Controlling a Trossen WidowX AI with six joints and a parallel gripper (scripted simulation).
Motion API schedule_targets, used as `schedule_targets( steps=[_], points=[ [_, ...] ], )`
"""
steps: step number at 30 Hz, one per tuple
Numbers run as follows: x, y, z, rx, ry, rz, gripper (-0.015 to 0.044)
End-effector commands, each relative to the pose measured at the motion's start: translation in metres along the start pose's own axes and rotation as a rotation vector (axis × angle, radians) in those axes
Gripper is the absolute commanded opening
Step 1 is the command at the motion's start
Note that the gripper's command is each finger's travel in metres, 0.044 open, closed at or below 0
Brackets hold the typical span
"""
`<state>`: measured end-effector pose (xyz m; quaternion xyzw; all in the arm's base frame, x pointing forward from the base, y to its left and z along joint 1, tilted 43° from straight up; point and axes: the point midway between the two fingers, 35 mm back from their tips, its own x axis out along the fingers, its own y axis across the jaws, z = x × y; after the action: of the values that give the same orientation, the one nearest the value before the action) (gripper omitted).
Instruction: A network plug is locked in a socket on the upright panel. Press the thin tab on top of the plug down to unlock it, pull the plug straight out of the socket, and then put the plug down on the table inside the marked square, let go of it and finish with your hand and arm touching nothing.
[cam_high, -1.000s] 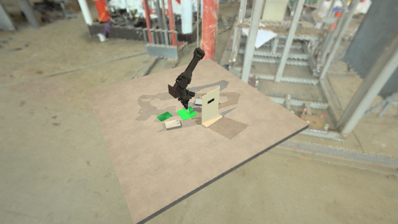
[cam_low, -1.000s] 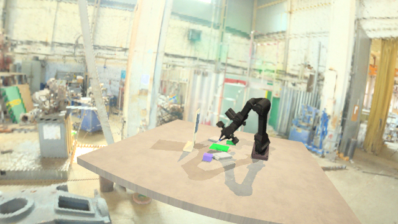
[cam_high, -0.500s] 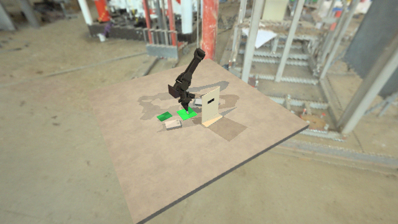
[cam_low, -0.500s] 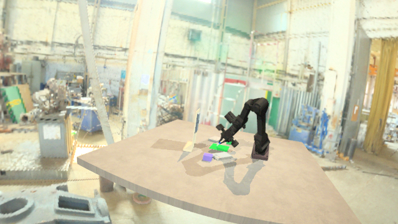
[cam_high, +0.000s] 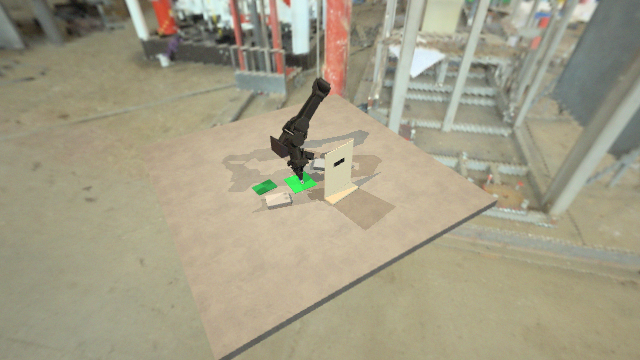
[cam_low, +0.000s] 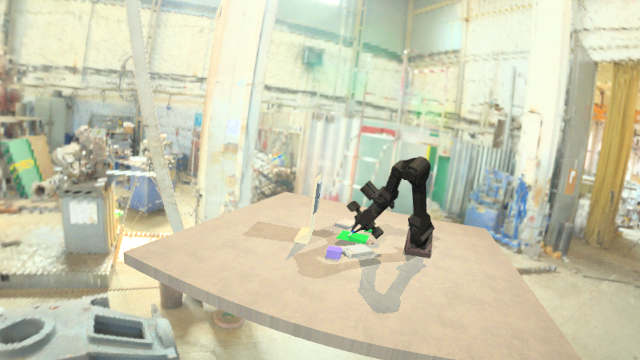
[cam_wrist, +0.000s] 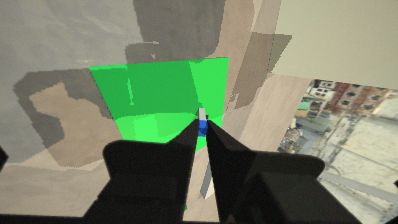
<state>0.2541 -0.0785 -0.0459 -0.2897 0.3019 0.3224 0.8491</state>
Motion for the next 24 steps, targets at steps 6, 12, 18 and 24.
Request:
schedule_targets(
  steps=[6, 12, 18, 24],
  points=[
    [-0.0003, -0.0001, -0.0001, 0.000, 0.000, 0.000, 0.0026],
    [-0.0003, -0.0001, -0.0001, 0.000, 0.000, 0.000, 0.0156],
    [-0.0021, -0.0002, -0.0004, 0.000, 0.001, 0.000, 0.0156],
    [-0.0096, -0.0003, -0.0015, 0.002, 0.003, 0.001, 0.0156]
  ],
)
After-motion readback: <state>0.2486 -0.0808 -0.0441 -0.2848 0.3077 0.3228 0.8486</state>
